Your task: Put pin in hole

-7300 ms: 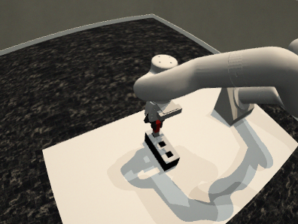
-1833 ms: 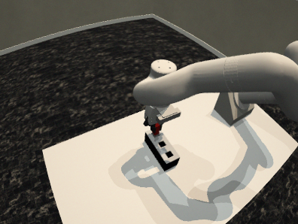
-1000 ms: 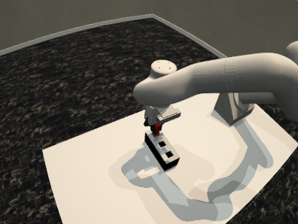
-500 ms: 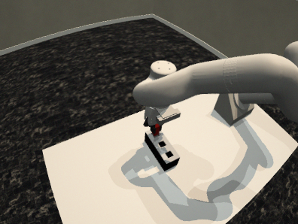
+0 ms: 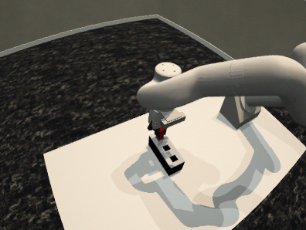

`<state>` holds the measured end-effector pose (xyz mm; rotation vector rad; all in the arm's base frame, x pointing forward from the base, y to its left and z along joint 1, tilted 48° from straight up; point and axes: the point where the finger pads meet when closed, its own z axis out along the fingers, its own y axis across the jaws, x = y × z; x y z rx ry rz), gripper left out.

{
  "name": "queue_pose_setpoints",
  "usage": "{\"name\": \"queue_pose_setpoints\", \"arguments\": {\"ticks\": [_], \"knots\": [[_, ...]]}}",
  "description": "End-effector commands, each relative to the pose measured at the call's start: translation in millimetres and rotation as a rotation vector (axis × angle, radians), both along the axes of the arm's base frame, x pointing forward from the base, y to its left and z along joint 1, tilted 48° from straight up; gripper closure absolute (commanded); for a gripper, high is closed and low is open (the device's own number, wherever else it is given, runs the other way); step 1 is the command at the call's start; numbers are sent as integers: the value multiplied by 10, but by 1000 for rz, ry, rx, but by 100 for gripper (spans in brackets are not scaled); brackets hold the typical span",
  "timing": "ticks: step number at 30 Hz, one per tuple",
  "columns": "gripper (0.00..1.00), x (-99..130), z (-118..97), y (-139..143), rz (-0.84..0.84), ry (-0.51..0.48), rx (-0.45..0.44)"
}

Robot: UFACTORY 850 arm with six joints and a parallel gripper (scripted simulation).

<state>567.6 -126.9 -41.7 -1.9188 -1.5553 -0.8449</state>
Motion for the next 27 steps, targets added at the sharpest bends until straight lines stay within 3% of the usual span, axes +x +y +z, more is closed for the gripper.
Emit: {"name": "queue_pose_setpoints", "arguments": {"ticks": [1,27], "knots": [[100,6,6,-9,-1,-1,-1],[100,6,-18,23,-1,-2,-1]]}}
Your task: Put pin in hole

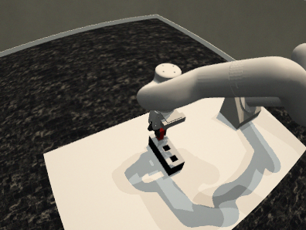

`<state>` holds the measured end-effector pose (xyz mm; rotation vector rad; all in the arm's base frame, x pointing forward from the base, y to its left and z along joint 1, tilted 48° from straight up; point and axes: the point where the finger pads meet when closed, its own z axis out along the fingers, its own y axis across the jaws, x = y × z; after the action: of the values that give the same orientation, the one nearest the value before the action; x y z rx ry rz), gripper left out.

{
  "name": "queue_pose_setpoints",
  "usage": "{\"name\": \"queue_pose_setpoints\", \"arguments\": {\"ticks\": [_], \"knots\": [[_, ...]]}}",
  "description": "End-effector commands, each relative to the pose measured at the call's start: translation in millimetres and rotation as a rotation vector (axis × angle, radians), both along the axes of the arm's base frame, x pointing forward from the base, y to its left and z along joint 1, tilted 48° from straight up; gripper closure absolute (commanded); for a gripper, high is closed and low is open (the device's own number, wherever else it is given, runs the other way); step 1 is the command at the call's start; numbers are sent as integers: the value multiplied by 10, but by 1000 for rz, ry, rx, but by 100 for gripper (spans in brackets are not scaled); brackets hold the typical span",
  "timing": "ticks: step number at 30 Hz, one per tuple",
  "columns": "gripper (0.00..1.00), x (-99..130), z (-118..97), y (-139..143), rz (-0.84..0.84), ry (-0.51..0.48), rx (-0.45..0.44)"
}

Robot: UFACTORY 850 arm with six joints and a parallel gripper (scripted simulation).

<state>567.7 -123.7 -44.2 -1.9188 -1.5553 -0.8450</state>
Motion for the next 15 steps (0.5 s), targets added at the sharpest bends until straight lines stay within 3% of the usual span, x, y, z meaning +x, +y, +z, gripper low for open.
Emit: {"name": "queue_pose_setpoints", "arguments": {"ticks": [1,15], "knots": [[100,6,6,-9,-1,-1,-1],[100,21,-29,11,-1,-1,-1]]}}
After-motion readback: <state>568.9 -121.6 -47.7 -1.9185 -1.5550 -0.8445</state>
